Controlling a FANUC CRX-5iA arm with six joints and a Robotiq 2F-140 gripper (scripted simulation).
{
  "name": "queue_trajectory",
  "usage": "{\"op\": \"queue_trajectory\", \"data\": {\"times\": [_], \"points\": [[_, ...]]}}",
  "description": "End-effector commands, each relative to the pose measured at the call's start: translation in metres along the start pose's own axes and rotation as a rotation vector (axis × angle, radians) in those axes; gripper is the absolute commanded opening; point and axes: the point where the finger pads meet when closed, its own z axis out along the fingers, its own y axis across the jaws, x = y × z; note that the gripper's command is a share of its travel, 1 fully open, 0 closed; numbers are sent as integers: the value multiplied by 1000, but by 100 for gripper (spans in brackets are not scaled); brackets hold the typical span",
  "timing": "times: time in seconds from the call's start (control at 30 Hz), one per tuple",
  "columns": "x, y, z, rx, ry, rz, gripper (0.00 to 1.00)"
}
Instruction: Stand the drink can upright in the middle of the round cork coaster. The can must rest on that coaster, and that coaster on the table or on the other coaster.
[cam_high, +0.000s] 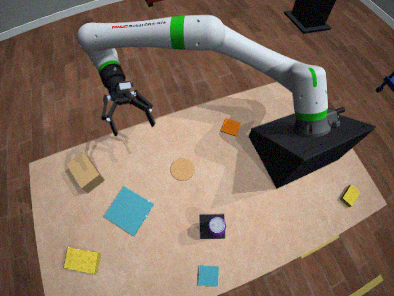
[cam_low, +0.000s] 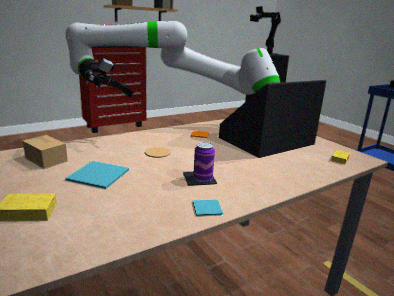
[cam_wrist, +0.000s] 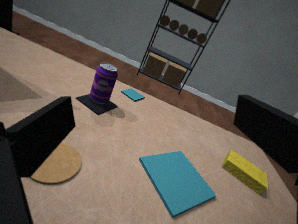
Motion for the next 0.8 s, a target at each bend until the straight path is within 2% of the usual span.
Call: {"op": "queue_trajectory", "data": {"times": [0.0, 0.1, 0.17, 0.2, 0.67, 0.73, 0.77], "points": [[18, 4, 5, 21, -48, -277, 100], [32, 5, 9, 49, -58, -426, 100], [32, 5, 9, 49, -58, -426, 100], [37, 5, 10, 69, -75, -573, 100], [113, -10, 27, 254, -21, -1251, 100], [113, -10, 27, 254, -21, -1251, 100], [118, -13, 27, 293, -4, -1397, 100]]}}
